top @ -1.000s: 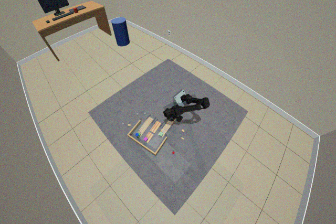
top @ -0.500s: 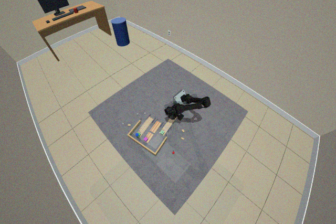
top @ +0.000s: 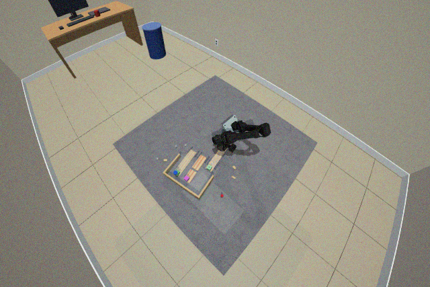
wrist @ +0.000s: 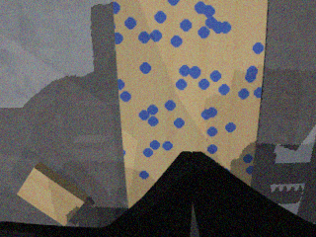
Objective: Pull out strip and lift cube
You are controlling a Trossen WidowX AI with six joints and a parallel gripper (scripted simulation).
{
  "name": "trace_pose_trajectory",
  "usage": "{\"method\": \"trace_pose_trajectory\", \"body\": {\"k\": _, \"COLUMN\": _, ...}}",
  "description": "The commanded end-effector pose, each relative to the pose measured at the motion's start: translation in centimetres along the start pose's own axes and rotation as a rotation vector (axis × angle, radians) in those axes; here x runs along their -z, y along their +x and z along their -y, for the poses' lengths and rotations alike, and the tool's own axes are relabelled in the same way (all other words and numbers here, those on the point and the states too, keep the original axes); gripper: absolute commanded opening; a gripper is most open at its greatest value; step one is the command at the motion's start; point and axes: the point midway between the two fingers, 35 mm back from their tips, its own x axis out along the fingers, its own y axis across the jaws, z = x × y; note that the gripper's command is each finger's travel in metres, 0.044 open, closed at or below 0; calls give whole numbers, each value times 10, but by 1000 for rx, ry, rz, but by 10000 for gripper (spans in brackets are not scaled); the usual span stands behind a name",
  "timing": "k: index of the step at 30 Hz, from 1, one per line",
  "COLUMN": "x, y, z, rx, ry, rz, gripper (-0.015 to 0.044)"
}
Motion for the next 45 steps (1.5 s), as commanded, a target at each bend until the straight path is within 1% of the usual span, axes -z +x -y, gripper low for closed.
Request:
{"method": "trace_pose_trajectory", "body": {"k": 1, "x": 12, "y": 5, "z": -1, "rx": -6, "ry": 15, "rz": -34, "gripper": 0}}
{"method": "trace_pose_trajectory", "body": {"k": 35, "x": 12, "y": 5, "z": -1, "rx": -6, "ry": 15, "rz": -34, "gripper": 0}}
{"method": "trace_pose_trajectory", "body": {"k": 36, "x": 2, "y": -2, "z": 1, "rx": -1, "ry": 4, "rz": -5, "gripper": 0}}
{"method": "trace_pose_trajectory", "body": {"k": 40, "x": 0, "y": -39, "z": 1, "rx": -2, "ry": 15, "rz": -33, "gripper": 0}}
{"method": "trace_pose_trajectory", "body": {"k": 43, "x": 0, "y": -41, "z": 1, "rx": -3, "ry": 15, "rz": -35, "gripper": 0}}
{"method": "trace_pose_trajectory", "body": {"k": 45, "x": -11, "y": -39, "z": 1, "rx": -4, "ry": -32, "rz": -34, "gripper": 53}}
